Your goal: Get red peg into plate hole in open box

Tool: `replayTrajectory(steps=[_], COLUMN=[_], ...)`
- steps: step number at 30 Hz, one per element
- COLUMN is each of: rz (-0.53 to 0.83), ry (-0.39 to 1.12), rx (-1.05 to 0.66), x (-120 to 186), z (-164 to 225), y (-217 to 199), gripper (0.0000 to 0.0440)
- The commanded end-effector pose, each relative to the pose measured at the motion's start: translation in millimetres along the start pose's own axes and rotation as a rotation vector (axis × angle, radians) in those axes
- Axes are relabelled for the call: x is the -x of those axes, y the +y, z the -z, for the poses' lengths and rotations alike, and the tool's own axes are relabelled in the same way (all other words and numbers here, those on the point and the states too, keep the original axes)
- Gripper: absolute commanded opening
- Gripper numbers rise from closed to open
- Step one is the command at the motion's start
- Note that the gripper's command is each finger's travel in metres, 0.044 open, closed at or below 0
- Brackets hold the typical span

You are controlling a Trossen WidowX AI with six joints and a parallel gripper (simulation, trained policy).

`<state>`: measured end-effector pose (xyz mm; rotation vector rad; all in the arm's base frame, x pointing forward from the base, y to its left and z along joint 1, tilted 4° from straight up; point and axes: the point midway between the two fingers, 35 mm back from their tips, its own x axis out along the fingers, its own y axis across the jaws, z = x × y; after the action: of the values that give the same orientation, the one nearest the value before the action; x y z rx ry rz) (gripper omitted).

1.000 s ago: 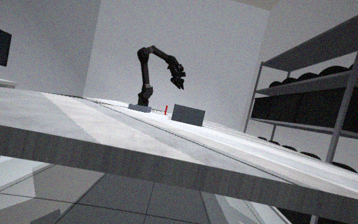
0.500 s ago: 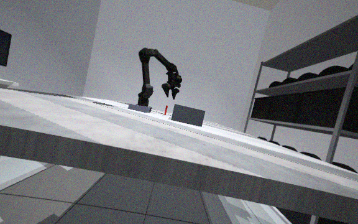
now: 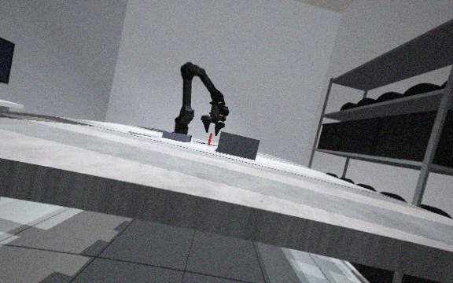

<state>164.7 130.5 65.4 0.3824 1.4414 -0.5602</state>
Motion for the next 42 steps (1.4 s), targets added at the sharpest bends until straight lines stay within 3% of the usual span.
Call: replayTrajectory(steps=[1,7,9,21,26,42], rz=[0.006,-0.006,-0.003,0.058,0.097,0.06], ry=[0.007,0.0,0.002,0.04,0.044,-0.098], rx=[-0.01,-0.014,-0.011,-0.033,-0.041,-0.066], x=[-17.3,-40.9,-46.9,-68.7,-71.3,-7.2], z=[3.8,5.2,5.6,8.7,8.1,-36.6], y=[1.2,5.3,5.3,2.0,0.4,8.0], gripper=[0.044,0.0437,0.0418,0.0109,0.0009,0.0])
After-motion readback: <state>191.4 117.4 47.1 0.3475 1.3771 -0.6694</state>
